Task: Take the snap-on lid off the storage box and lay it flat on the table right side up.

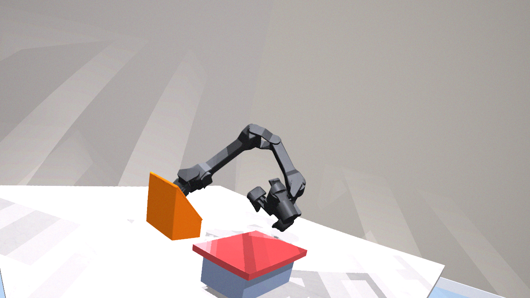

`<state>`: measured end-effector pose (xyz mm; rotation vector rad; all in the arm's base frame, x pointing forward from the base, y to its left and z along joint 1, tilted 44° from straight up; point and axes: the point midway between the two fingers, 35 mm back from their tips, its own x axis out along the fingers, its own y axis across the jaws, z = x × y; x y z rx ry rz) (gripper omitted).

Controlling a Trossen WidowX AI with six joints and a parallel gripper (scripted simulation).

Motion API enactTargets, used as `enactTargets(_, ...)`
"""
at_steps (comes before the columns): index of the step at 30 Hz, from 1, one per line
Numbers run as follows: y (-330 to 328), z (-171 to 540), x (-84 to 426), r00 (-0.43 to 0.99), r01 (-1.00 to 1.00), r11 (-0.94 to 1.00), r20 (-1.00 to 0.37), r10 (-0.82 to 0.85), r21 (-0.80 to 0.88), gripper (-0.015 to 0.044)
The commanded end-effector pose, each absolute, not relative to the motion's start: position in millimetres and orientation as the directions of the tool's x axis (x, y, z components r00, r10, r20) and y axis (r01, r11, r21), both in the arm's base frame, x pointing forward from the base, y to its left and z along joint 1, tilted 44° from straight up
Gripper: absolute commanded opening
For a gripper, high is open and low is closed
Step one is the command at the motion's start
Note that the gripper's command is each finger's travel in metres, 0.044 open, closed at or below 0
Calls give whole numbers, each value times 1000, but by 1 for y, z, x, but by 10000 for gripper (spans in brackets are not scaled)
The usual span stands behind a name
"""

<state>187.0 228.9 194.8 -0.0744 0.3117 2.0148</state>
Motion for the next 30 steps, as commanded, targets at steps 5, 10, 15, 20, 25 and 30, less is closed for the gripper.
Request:
enactTargets(5,211,251,198,-323,-944,-329,-162,932,-9,269)
enactTargets(10,189,307,194,-203,-953,-225,-123,971,-203,235)
enactTargets(15,165,275,232,-76,-993,-91,-197,978,-70,235)
enactTargets(20,114,227,276,119,-908,203,-240,963,366,235)
enactTargets(25,74,195,296,249,-696,365,-269,930,618,235)
enactTargets(30,22,157,309,399,-321,442,-304,865,838,235)
